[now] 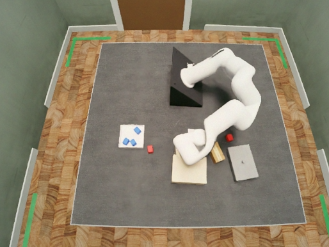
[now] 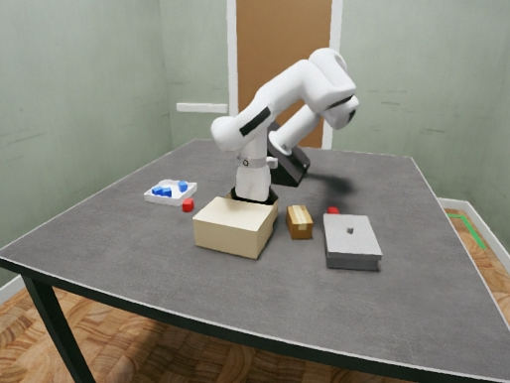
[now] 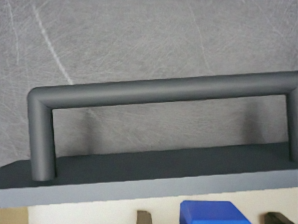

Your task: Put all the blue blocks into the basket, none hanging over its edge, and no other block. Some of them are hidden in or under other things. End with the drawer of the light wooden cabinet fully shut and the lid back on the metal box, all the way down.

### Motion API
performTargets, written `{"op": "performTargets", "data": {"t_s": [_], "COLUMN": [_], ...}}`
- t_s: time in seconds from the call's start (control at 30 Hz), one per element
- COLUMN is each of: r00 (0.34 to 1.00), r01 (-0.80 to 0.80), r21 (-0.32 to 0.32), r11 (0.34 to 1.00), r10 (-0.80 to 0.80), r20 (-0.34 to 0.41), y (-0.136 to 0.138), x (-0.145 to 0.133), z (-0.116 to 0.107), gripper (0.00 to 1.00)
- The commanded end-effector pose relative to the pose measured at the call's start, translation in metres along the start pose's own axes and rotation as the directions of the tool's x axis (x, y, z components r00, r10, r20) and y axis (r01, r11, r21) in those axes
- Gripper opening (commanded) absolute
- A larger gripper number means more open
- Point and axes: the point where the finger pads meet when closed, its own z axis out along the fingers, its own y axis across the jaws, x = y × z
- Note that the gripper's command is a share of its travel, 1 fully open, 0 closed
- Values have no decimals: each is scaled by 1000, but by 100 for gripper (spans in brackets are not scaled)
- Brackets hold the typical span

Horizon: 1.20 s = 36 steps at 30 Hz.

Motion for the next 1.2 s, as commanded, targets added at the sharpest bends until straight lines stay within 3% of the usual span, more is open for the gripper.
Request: {"op": "performTargets", "data": {"t_s": [0.0,0.6,0.63,1.17], "r00": [1000,1000,1000,1000], "r01": [1,1,1,1], "r21": [0,0,0,0], "r11": [1000,1000,1000,1000], "r10": [-1,-1,-1,-1], "r20": [2,2,2,2], "y": [0,0,0,0], "x": [-1,-1,-1,-1], "z": [0,1,1,1], "gripper": [67,67,0,0]}}
